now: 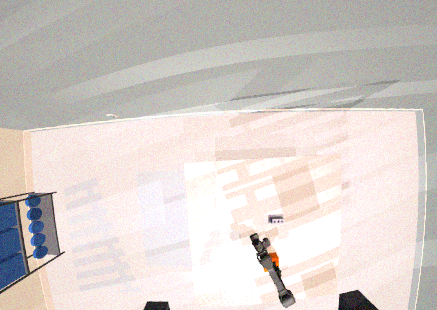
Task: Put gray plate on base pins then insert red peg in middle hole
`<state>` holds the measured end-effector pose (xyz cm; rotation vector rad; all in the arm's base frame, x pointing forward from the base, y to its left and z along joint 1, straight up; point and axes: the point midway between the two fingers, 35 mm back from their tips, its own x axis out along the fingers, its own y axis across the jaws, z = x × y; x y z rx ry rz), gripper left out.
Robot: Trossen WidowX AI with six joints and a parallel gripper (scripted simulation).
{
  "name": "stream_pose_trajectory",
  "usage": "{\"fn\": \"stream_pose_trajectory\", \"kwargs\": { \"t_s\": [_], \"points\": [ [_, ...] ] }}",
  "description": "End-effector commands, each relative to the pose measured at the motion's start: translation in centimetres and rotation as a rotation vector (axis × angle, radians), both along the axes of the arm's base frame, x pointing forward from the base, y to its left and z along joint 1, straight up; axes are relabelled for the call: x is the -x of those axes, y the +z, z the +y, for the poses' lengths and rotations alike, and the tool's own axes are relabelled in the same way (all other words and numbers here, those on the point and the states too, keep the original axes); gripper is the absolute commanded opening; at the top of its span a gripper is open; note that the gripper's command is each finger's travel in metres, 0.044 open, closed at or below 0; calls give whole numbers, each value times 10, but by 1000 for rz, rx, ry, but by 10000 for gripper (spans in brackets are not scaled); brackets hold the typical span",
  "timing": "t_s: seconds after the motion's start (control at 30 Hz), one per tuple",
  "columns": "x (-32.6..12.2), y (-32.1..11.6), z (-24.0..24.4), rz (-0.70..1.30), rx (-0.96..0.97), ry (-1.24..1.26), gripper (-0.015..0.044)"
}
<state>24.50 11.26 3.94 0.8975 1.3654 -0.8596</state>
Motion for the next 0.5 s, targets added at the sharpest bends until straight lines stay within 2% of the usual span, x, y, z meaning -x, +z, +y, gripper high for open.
{"fn": "stream_pose_trajectory", "kwargs": {
  "t_s": [0.0,0.47],
  "points": [
    [1,-7,0,5,-2,-5,440],
    [1,-30,0,5,-1,-5,440]
  ]
}}
